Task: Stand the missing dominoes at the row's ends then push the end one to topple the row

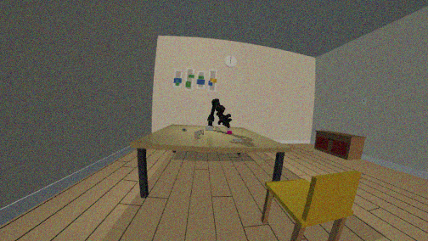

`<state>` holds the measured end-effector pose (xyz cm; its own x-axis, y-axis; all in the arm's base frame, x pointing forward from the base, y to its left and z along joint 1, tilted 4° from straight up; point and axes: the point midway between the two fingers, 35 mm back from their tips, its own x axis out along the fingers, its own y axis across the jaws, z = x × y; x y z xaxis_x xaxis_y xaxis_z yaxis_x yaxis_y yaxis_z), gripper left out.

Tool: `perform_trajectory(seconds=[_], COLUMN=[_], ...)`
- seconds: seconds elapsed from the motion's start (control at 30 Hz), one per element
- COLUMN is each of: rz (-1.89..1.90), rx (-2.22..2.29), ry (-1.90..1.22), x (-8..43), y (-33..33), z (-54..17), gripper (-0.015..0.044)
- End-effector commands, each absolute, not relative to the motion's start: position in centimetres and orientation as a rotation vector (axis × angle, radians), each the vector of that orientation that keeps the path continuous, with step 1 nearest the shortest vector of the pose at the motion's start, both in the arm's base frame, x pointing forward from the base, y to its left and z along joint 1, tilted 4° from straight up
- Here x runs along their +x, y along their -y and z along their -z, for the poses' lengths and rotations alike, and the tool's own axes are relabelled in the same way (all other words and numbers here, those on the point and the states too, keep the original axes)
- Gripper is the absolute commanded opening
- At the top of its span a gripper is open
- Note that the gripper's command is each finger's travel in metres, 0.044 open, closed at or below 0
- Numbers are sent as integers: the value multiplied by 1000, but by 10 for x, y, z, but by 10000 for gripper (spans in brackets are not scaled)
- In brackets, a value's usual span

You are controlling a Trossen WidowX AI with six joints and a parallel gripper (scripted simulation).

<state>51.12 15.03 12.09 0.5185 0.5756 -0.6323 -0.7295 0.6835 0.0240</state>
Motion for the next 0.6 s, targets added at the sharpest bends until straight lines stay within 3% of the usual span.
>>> perform_trajectory(seconds=[0.0, 0.57], rz=[-805, -865], rx=[-218, -99], ry=[-611, -377], x=[510, 500], y=[-149, -136], z=[-118, -120], gripper=[24, 24])
